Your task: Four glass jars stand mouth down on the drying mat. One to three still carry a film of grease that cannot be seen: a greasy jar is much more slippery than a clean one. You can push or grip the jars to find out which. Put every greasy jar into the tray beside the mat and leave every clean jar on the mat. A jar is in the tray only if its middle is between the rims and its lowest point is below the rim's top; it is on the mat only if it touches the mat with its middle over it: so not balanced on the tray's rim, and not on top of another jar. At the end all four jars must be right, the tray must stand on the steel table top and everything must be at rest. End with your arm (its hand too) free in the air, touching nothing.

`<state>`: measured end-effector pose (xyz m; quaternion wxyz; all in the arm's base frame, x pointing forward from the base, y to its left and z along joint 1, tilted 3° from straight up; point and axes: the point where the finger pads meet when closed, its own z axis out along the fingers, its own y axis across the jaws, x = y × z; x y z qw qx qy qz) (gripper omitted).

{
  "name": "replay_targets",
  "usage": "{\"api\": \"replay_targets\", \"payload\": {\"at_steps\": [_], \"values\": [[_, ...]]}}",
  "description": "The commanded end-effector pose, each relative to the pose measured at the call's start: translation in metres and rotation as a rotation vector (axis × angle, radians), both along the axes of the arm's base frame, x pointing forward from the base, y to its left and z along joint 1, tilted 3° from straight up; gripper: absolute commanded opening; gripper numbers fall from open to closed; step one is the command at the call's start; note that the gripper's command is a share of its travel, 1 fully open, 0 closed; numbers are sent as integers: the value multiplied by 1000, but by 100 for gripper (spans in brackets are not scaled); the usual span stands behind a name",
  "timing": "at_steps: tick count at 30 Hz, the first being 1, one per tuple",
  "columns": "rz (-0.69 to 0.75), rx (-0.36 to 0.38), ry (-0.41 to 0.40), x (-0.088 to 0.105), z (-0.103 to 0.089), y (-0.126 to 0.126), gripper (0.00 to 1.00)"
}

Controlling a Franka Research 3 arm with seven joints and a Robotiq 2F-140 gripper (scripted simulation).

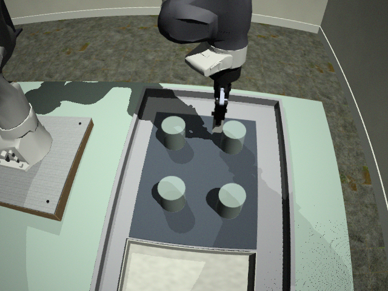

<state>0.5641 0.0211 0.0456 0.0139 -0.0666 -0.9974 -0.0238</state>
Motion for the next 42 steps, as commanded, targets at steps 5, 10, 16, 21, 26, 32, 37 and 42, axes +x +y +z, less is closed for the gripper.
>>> {"api": "replay_targets", "payload": {"at_steps": [5,10,16,21,26,32,37,42], "values": [[-6,1,4,0,0,-2,0],[-6,1,4,1,0,-2,0],[-6,1,4,2,1,-2,0],[-6,1,4,2,1,-2,0],[-6,1,4,3,2,-2,0],[-6,1,4,4,2,-3,0],[-6,1,4,4,3,-3,0],[-6,1,4,5,3,-3,0]]}}
